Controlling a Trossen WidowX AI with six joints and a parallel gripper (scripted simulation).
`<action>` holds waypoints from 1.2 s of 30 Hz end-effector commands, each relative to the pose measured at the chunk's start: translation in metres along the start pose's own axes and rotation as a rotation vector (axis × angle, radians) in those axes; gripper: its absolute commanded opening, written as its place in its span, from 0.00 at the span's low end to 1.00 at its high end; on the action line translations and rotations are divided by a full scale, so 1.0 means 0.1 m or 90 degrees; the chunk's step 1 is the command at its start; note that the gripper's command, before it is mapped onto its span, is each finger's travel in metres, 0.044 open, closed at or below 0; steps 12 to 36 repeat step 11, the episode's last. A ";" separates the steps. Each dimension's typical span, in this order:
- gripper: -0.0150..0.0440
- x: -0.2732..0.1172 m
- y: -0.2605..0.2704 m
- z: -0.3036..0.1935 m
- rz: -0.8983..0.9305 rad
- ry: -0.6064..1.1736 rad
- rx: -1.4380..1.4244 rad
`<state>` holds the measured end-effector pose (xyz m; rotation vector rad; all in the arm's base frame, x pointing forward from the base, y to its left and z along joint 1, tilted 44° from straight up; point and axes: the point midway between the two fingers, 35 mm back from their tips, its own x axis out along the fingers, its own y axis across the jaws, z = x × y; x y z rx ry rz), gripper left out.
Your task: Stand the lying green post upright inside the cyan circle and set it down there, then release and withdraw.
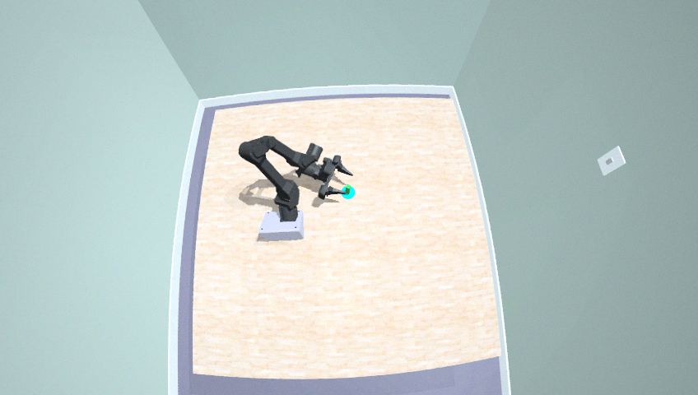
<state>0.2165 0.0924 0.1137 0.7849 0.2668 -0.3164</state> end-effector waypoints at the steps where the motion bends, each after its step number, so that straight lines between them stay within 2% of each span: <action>1: 0.93 -0.02 0.03 0.17 0.003 0.001 0.002; 11: 0.93 -0.10 -0.01 0.53 0.011 -0.007 -0.002; 36: 0.93 -0.10 -0.01 0.53 0.011 -0.007 -0.002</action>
